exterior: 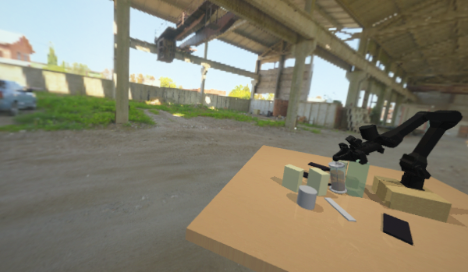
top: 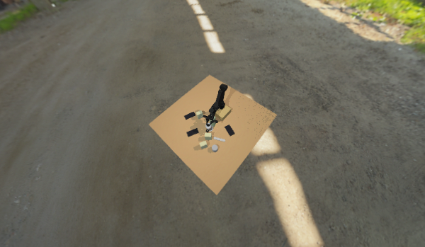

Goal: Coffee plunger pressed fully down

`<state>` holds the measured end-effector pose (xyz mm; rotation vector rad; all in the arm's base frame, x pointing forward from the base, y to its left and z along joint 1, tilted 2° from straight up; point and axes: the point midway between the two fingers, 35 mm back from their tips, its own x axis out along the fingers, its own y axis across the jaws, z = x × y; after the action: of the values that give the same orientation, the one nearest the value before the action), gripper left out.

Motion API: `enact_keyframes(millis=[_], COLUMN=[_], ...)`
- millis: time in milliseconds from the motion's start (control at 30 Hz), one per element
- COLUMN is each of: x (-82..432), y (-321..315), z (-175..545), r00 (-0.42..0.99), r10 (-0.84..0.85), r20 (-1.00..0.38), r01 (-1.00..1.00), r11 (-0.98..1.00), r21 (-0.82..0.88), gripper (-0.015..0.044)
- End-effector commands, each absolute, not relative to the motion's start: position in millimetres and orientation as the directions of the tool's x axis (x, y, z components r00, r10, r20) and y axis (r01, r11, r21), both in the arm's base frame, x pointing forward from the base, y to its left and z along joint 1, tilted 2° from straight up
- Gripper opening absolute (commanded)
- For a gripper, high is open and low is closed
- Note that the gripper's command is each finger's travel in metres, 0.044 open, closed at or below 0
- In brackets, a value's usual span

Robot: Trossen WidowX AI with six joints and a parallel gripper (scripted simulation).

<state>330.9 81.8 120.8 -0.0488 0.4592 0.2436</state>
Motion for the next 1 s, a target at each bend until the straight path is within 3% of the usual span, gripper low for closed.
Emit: enact_keyframes(millis=[0, 267, 667, 967], x=[330.9, 330.9, 330.9, 320.0], y=[81.8, 81.8, 81.8, 77.9], z=[120.8, 120.8, 120.8, 151.6], r00=[0.868, 0.868, 0.868, 0.865], r10=[0.222, 0.222, 0.222, 0.221], r20=[-0.444, -0.444, -0.444, -0.45], r01=[-0.244, -0.244, -0.244, -0.243], r11=[0.97, 0.97, 0.97, 0.97], r21=[0.008, 0.008, 0.008, 0.009], gripper=[0.0122, 0.0122, 0.0437, 0.044])
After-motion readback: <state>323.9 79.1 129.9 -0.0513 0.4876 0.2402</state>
